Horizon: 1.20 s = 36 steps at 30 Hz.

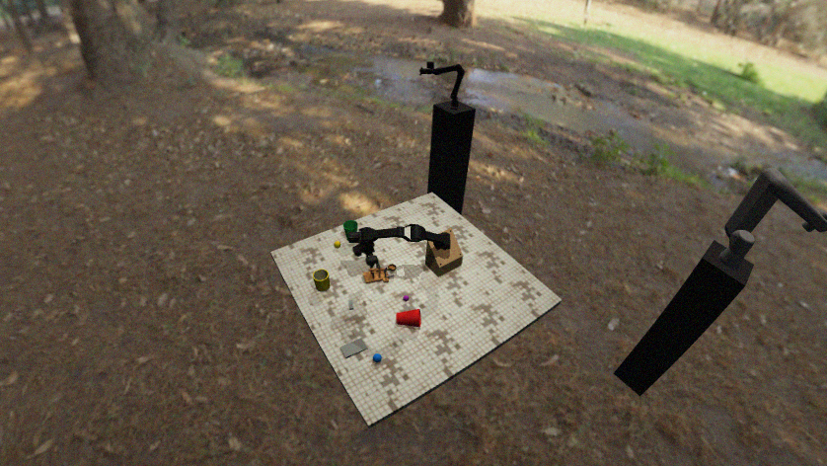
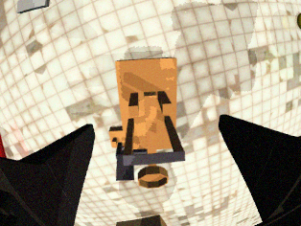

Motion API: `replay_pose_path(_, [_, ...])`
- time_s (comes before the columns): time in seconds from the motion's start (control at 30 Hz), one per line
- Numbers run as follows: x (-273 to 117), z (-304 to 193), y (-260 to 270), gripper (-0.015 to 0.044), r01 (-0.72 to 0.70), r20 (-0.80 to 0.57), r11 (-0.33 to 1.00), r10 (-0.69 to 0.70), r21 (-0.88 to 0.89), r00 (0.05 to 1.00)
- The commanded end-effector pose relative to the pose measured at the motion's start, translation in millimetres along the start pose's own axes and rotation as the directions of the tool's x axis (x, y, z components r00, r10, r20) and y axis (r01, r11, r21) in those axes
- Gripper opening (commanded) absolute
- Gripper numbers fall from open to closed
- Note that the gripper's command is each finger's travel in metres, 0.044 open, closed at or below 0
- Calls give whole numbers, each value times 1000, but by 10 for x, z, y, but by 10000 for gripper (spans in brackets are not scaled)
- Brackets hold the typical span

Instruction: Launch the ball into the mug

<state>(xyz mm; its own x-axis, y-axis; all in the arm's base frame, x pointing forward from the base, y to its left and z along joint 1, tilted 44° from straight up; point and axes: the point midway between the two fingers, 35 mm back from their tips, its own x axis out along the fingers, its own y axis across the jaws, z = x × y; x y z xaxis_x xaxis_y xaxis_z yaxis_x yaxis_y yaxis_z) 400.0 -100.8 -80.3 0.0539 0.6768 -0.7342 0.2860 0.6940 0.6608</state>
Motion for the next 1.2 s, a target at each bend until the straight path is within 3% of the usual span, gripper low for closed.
replay_pose_path(0.0, [3,-53,4,440,-4,-9,1000,4,4,1000])
replay_pose_path(0.07, [12,-59,8,440,-4,-6,1000,4,3,1000])
replay_pose_path(0.23, [458,-64,20,440,-7,-7,1000,7,3,1000])
replay_pose_path(1.17, [840,-59,35,440,-8,-7,1000,8,3,1000])
